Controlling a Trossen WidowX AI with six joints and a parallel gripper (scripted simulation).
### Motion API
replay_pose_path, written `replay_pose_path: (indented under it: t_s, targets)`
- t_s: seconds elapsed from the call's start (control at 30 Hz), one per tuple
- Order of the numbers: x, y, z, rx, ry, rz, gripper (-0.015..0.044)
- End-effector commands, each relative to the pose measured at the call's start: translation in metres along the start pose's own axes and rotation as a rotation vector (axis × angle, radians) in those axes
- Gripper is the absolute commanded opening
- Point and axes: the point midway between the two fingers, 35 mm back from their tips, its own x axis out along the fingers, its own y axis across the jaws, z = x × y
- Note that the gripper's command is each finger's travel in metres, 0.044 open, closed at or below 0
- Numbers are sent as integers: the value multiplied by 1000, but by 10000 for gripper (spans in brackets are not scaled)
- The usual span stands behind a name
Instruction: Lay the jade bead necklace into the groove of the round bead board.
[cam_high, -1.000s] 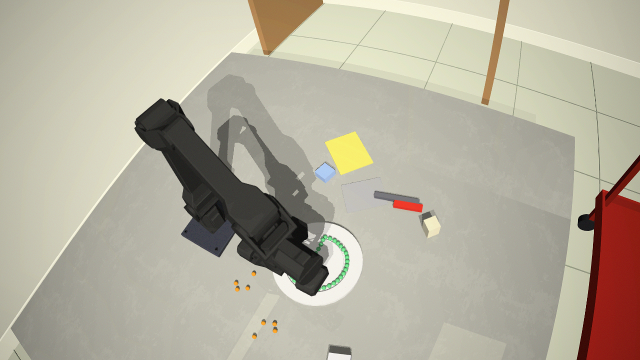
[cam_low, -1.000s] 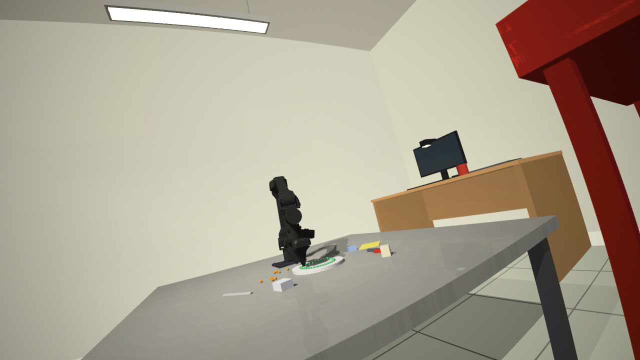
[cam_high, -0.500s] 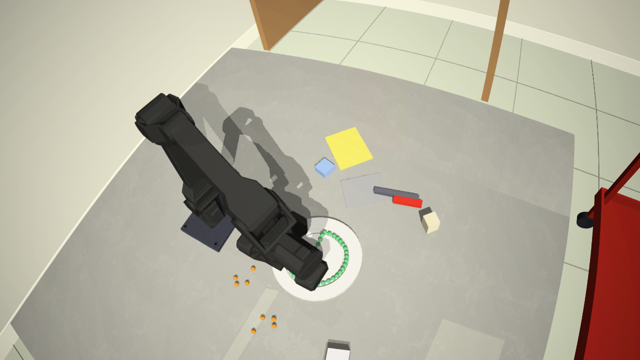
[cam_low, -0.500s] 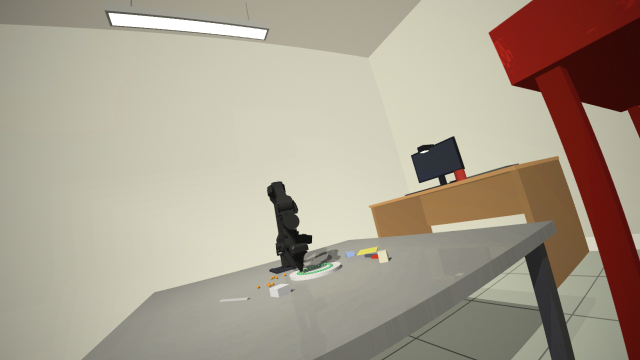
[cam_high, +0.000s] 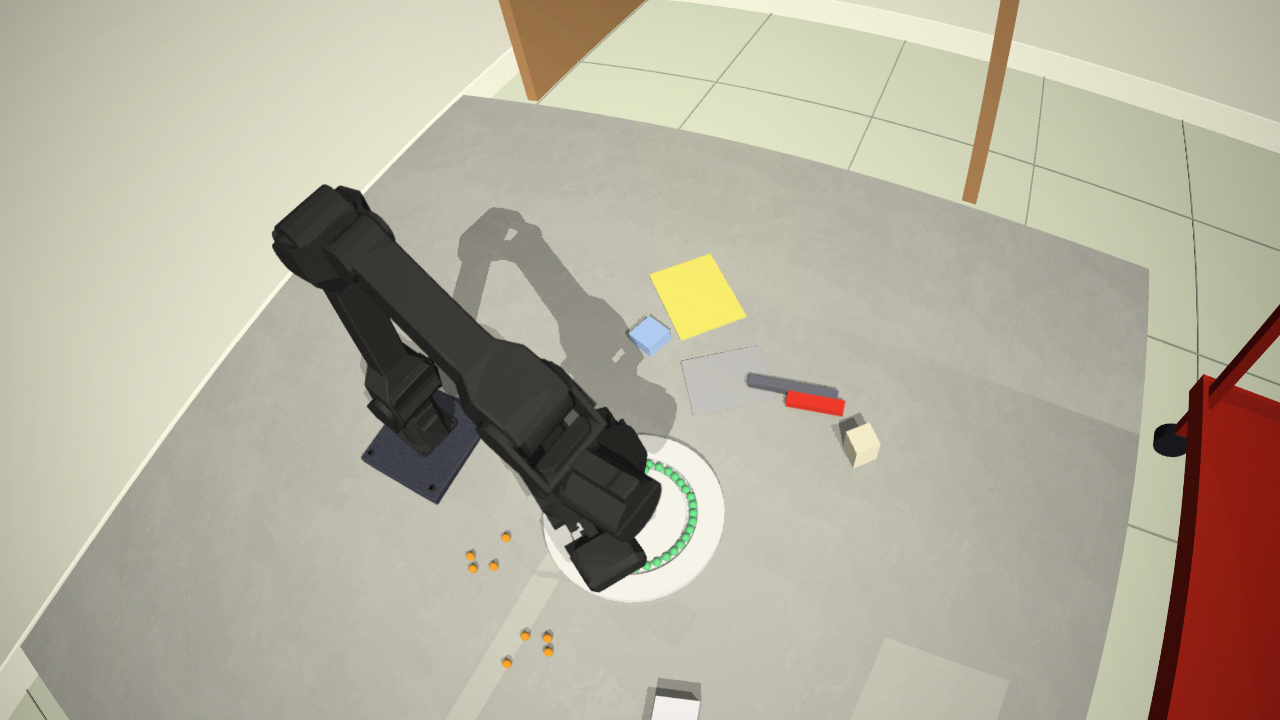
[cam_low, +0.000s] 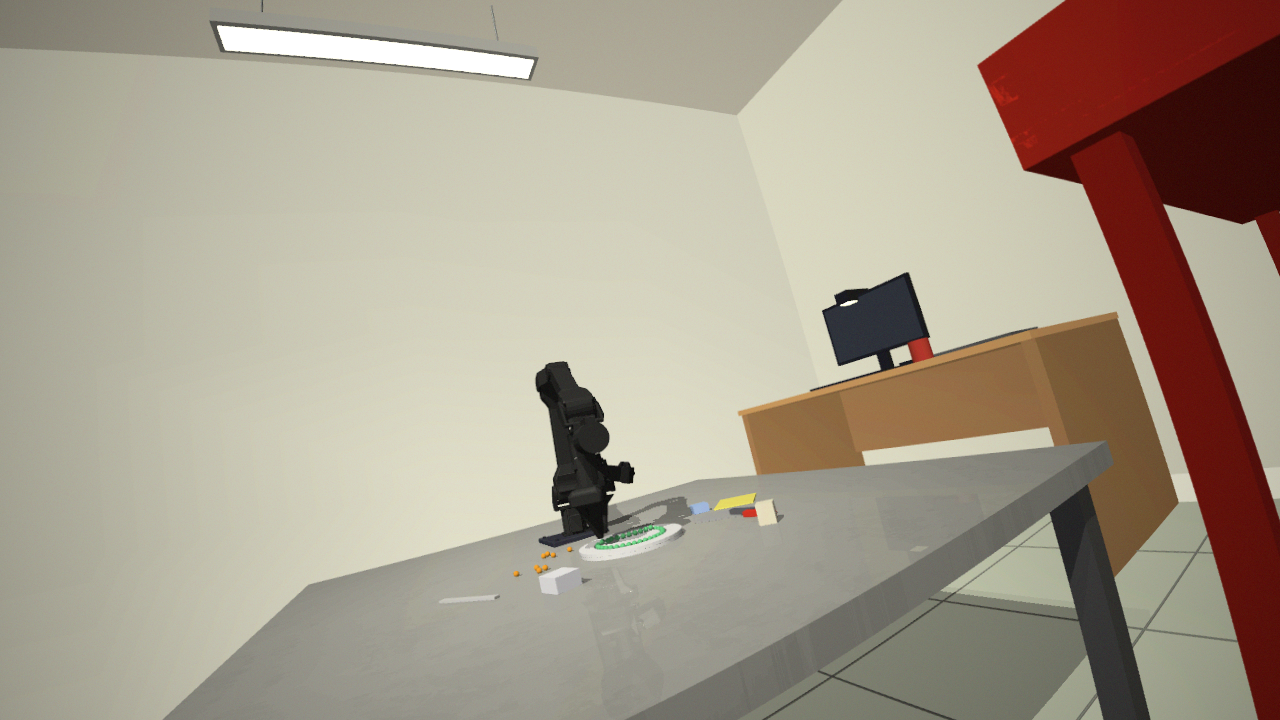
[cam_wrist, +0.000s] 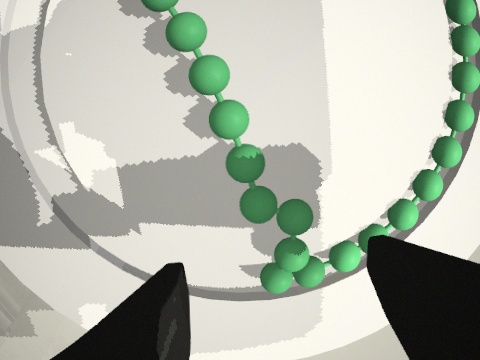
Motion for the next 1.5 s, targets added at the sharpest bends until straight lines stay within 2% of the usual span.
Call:
replay_pose_path:
  t_s: [0.0, 0.1, 1.27, 1.47]
  targets:
    - [-7, 4, 21, 630, -2, 6, 120]
    - [-10, 7, 30, 894, -2, 6, 120]
    - [-27, 28, 80, 2490, 5, 14, 120]
    - [-28, 28, 81, 2541, 5, 14, 120]
